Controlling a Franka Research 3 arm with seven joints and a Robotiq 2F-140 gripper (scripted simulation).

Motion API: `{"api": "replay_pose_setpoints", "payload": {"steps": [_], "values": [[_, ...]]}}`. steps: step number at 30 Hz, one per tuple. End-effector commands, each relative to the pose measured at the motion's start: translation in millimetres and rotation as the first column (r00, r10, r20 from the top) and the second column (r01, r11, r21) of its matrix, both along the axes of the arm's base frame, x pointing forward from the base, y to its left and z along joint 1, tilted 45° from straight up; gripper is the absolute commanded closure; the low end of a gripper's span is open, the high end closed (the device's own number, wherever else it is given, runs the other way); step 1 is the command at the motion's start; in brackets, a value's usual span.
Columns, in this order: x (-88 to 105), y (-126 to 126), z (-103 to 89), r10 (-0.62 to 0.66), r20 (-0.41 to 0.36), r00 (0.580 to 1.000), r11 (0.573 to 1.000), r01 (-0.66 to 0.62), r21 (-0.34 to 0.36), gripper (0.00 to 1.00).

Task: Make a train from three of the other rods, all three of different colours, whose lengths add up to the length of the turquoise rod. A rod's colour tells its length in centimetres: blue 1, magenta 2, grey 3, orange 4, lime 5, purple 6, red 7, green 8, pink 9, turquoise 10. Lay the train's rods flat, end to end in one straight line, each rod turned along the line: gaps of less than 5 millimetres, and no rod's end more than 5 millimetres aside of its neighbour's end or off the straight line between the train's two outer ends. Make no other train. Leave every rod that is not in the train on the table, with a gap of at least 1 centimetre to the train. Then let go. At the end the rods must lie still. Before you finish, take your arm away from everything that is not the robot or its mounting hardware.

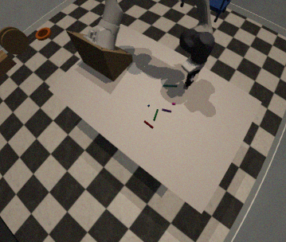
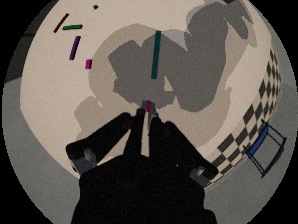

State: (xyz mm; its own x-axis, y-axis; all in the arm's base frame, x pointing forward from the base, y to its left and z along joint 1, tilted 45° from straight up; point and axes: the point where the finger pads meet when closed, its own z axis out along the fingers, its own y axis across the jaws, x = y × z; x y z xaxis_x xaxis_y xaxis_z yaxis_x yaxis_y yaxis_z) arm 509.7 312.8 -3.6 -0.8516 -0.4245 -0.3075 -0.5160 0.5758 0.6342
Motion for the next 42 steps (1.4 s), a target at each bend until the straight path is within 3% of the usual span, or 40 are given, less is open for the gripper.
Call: {"api": "replay_pose_setpoints", "payload": {"steps": [1, 11, 19, 32, 38, 42], "values": [[2.2, -8, 7.9, -0.003, 0.0, 1.0, 1.0, 0.003, 0.0, 0.97], [8.4, -56, 57.0, -0.003, 0.0, 1.0, 1.0, 0.003, 0.0, 0.97], [9.9, -68, 69.0, -0.003, 0.0, 1.0, 1.0, 0.003, 0.0, 0.97], [9.6, -71, 66.7, 0.003, 0.006, 1.0, 1.0, -0.003, 0.0, 0.97], [0.0, -119, 24.4, 0.126, 0.132, 0.983, 0.992, -0.127, -0.001, 0.97], [-4.1, -132, 13.1, 0.16, 0.166, 0.973, 0.987, -0.162, -0.003, 0.97]]}}
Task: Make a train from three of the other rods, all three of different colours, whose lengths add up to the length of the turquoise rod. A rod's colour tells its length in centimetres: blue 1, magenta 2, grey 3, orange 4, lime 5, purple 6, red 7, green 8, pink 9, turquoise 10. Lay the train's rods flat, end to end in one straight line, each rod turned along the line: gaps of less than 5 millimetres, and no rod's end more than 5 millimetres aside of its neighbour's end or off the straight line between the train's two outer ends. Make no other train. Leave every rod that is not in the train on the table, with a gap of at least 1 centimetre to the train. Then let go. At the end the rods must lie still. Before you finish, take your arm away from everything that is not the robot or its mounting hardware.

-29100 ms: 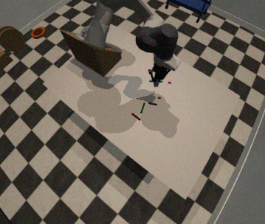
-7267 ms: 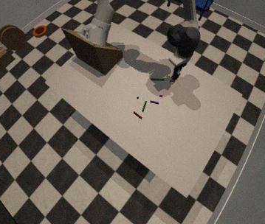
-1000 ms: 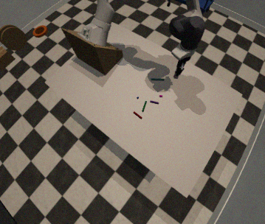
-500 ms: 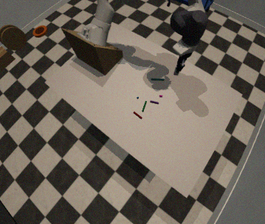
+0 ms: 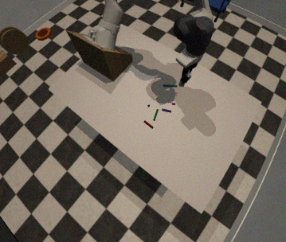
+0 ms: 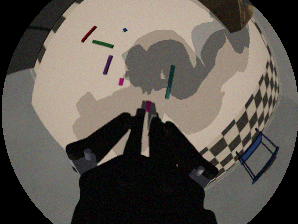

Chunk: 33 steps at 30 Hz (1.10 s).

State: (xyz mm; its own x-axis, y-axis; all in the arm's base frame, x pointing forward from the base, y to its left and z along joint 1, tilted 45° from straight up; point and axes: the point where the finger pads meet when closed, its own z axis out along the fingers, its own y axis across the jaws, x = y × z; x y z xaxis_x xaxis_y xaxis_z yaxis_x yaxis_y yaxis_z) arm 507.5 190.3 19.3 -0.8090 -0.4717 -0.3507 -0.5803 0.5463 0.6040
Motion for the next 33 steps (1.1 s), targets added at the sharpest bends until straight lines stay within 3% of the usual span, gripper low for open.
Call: {"api": "replay_pose_setpoints", "payload": {"steps": [1, 22, 33], "values": [[-2.9, -12, -12.3, 0.114, 0.121, 0.986, 0.993, -0.115, 0.007, 0.97], [-37.4, -79, -72.9, 0.301, 0.311, 0.901, 0.95, -0.313, -0.012, 0.97], [-69.5, -118, -109.5, 0.411, 0.431, 0.803, 0.898, -0.438, -0.04, 0.97]]}}
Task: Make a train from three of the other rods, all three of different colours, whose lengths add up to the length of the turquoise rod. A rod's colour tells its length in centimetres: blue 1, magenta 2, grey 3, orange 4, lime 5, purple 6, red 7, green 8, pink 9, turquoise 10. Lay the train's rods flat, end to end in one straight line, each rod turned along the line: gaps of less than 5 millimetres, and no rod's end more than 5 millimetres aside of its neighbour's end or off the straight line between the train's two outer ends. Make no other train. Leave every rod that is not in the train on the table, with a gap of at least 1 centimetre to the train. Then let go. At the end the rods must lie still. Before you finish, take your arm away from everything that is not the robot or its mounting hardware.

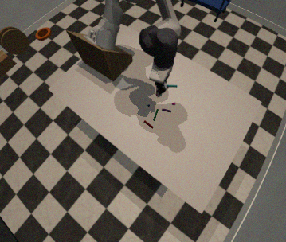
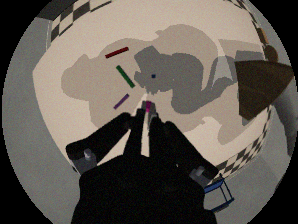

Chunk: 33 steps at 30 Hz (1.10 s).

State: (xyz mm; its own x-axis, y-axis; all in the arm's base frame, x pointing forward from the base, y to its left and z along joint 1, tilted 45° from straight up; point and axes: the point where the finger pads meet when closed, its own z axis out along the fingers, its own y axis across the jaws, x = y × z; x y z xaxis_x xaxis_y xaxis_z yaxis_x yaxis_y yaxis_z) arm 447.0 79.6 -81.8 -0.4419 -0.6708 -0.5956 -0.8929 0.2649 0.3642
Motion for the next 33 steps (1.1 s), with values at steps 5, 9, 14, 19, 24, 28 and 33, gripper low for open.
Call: {"api": "replay_pose_setpoints", "payload": {"steps": [5, 9, 14, 19, 24, 28, 33], "values": [[-20.5, -18, -19.3, 0.151, 0.146, 0.978, 0.988, -0.155, 0.015, 0.97], [-25.9, -23, -24.1, 0.17, 0.165, 0.972, 0.984, -0.175, 0.016, 0.97], [-25.9, -23, -24.1, 0.17, 0.165, 0.972, 0.984, -0.175, 0.016, 0.97], [-25.9, -23, -24.1, 0.17, 0.165, 0.972, 0.984, -0.175, 0.016, 0.97], [-26.0, -22, -24.9, 0.17, 0.165, 0.972, 0.984, -0.175, 0.016, 0.97], [-26.5, -17, -29.5, 0.17, 0.166, 0.971, 0.985, -0.175, 0.016, 0.97], [-27.9, -6, -41.3, 0.17, 0.166, 0.971, 0.985, -0.175, 0.016, 0.97]]}}
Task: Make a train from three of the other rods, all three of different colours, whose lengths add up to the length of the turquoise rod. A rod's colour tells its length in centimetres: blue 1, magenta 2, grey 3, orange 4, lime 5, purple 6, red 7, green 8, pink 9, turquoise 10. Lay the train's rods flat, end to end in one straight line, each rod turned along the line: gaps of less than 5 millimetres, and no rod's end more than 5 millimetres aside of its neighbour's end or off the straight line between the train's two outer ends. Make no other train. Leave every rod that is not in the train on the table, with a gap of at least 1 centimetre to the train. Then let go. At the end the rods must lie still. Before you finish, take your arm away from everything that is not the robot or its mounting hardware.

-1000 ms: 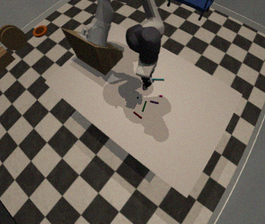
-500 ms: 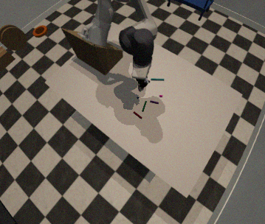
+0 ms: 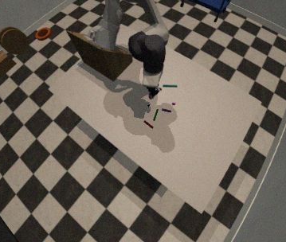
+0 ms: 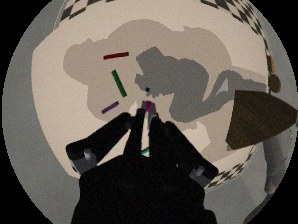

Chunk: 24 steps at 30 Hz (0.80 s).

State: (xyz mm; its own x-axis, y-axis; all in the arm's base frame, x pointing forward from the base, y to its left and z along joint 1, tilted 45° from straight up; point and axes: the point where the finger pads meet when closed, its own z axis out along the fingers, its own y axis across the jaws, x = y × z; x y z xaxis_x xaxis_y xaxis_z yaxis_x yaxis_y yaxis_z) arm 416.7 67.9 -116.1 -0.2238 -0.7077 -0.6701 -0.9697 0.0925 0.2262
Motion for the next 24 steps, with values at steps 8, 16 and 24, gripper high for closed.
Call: {"api": "replay_pose_setpoints", "payload": {"steps": [8, 16, 24], "values": [[0.3, 24, -26.1, 0.0, 0.011, 1.0, 1.0, 0.0, -0.002, 0.97], [-2.0, 44, -47.0, 0.0, 0.011, 1.0, 1.0, 0.0, -0.002, 0.97], [-2.7, 50, -52.7, 0.0, 0.011, 1.0, 1.0, 0.0, -0.002, 0.97]]}}
